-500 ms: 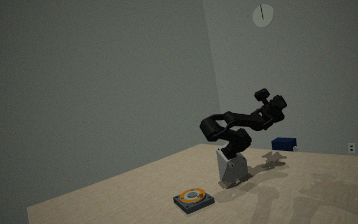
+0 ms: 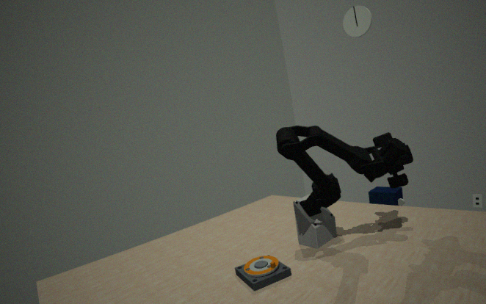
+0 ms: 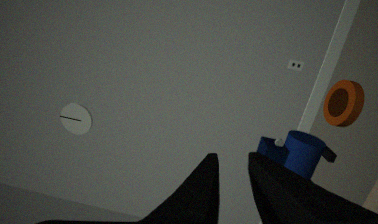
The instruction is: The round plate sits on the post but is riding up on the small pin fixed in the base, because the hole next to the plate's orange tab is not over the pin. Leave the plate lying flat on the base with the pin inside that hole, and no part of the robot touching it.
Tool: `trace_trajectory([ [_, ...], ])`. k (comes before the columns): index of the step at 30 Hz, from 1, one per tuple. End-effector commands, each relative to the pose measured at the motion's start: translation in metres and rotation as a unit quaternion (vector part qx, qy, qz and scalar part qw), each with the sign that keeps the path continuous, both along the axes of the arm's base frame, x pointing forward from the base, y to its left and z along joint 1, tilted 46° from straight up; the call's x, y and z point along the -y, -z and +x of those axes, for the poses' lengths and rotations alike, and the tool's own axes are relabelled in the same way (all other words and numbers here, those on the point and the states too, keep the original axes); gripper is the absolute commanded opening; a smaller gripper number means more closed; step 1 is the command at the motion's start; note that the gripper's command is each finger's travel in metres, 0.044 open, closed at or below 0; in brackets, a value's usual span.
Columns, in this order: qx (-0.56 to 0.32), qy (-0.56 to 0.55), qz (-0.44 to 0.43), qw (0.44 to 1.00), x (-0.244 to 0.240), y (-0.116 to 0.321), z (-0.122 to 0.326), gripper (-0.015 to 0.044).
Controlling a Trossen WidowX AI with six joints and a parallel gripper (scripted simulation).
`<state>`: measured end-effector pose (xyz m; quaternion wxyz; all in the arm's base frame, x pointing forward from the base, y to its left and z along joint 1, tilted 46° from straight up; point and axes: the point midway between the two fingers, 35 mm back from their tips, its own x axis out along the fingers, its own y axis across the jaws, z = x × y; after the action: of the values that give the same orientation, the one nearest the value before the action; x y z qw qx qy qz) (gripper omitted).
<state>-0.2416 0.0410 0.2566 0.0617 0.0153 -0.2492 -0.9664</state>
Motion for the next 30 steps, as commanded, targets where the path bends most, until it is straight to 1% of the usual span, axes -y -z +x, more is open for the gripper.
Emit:
trace_trajectory([
  [1, 0.024, 0.092, 0.002, 0.995, -0.048, -0.003, 0.004, 0.0000],
  [3, 0.024, 0.108, -0.010, 0.994, -0.056, -0.006, 0.005, 0.0000],
  [9, 0.058, 0.247, -0.016, 0.967, -0.130, -0.012, 0.035, 0.0000],
  [12, 0.068, 0.279, -0.017, 0.958, -0.148, -0.012, 0.047, 0.0000],
  [17, 0.100, 0.383, -0.026, 0.918, -0.199, -0.013, 0.096, 0.0000],
  [20, 0.108, 0.413, -0.032, 0.904, -0.211, -0.013, 0.113, 0.0000],
  [25, 0.132, 0.510, -0.055, 0.848, -0.242, -0.012, 0.179, 0.0000],
  [27, 0.136, 0.521, -0.054, 0.841, -0.245, -0.012, 0.188, 0.0000],
  [30, 0.153, 0.569, -0.053, 0.806, -0.255, -0.010, 0.229, 0.0000],
])
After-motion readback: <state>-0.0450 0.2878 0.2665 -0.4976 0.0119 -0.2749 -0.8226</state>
